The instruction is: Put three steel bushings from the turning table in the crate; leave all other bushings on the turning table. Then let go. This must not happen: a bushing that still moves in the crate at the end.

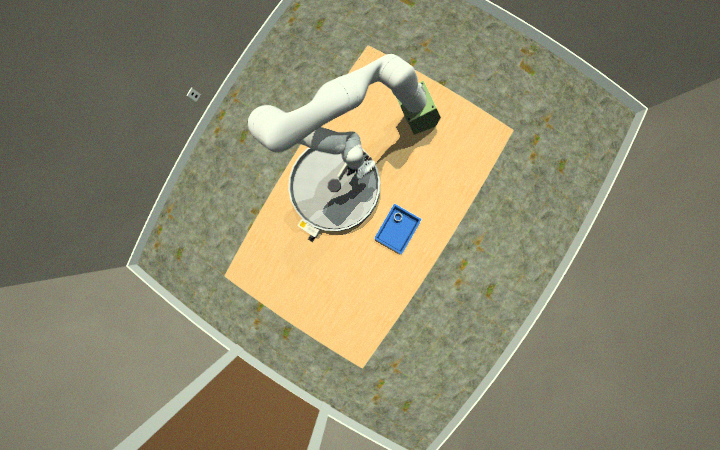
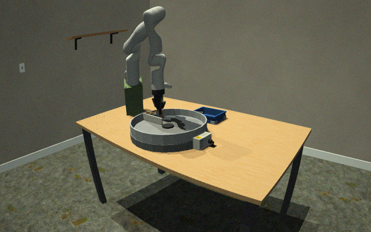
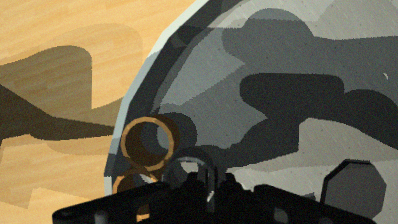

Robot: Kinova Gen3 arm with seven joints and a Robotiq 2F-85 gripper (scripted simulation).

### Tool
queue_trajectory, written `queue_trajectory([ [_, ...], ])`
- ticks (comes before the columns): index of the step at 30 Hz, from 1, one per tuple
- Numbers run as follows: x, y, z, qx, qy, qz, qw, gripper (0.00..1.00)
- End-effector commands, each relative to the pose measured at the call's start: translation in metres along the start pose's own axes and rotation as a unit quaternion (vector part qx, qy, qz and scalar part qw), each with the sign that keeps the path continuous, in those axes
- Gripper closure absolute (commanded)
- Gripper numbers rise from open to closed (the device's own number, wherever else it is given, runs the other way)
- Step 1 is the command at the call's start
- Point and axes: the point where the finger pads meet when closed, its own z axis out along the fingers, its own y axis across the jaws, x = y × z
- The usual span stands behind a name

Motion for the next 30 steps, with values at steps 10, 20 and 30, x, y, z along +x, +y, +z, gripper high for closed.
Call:
queue_trajectory([
  [10,0.0001,0.0003,-0.0003,0.0,0.0,0.0,1.0,1.0],
  [20,0.0001,0.0035,-0.0003,0.003,0.0,0.0,1.0,1.0],
  [30,0.0001,0.0035,-0.0003,0.003,0.0,0.0,1.0,1.0],
])
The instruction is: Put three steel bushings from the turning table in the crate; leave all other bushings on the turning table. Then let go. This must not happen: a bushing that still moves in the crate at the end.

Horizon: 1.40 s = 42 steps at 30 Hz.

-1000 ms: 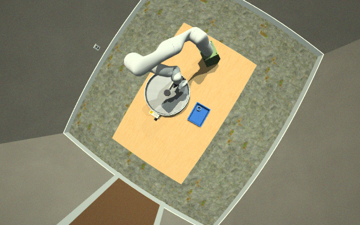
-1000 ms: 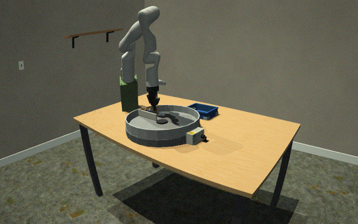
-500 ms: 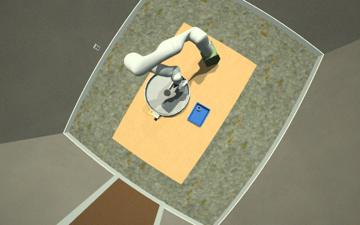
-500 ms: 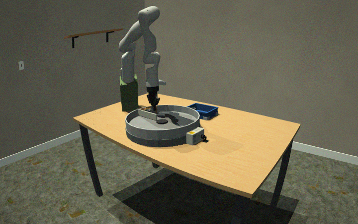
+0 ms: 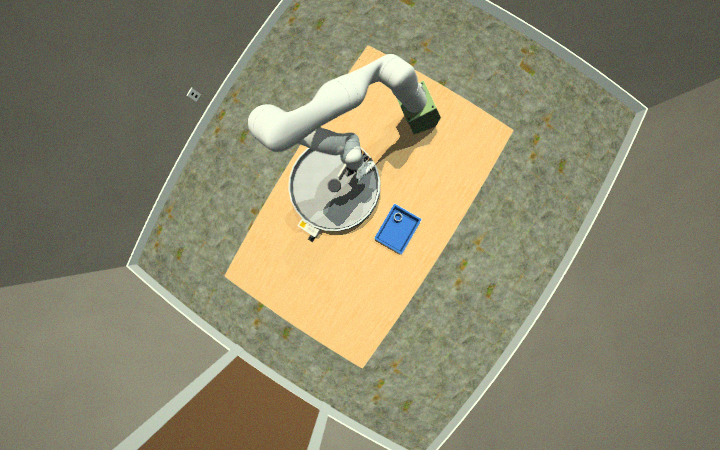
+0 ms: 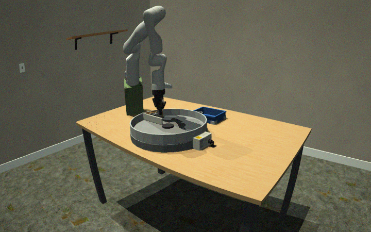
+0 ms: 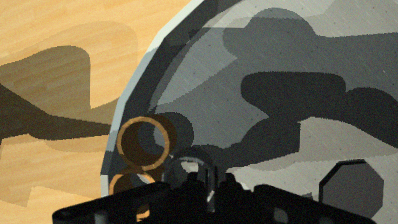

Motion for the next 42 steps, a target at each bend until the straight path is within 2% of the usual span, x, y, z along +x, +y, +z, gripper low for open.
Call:
queue_trajectory([
  [1,0.0,0.0,0.0,-0.001,0.0,0.0,1.0,1.0],
  [7,0.0,0.0,-0.008,-0.001,0.0,0.0,1.0,1.0],
  [19,0.0,0.0,-0.008,-0.001,0.0,0.0,1.0,1.0],
  [24,0.0,0.0,-0.015,0.0,0.0,0.0,1.0,1.0],
  [36,0.0,0.0,-0.015,0.0,0.0,0.0,1.0,1.0],
  [42,0.0,0.0,-0.023,0.0,0.0,0.0,1.0,1.0],
])
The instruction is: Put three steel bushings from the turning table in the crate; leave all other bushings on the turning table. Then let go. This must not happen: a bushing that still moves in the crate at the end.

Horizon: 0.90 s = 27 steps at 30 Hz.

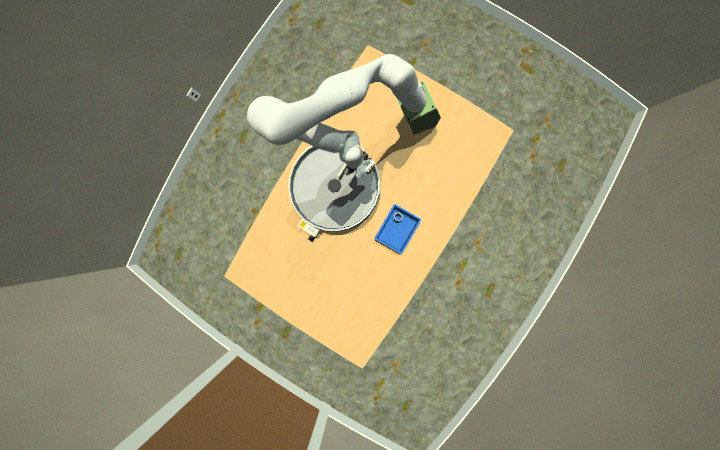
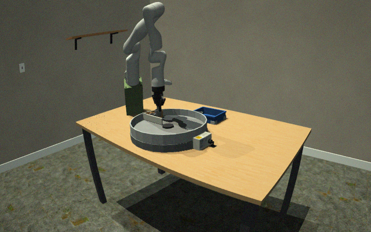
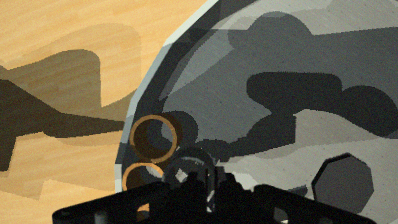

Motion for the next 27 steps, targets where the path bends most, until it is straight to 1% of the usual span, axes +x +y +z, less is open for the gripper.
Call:
queue_trajectory([
  [1,0.0007,0.0024,-0.0033,-0.004,0.001,-0.001,1.0,1.0],
  [11,0.0007,0.0024,-0.0033,-0.004,0.001,-0.001,1.0,1.0],
  [16,0.0007,0.0022,-0.0107,-0.003,0.001,-0.001,1.0,1.0],
  [27,0.0007,0.0022,-0.0107,-0.003,0.001,-0.001,1.0,1.0],
])
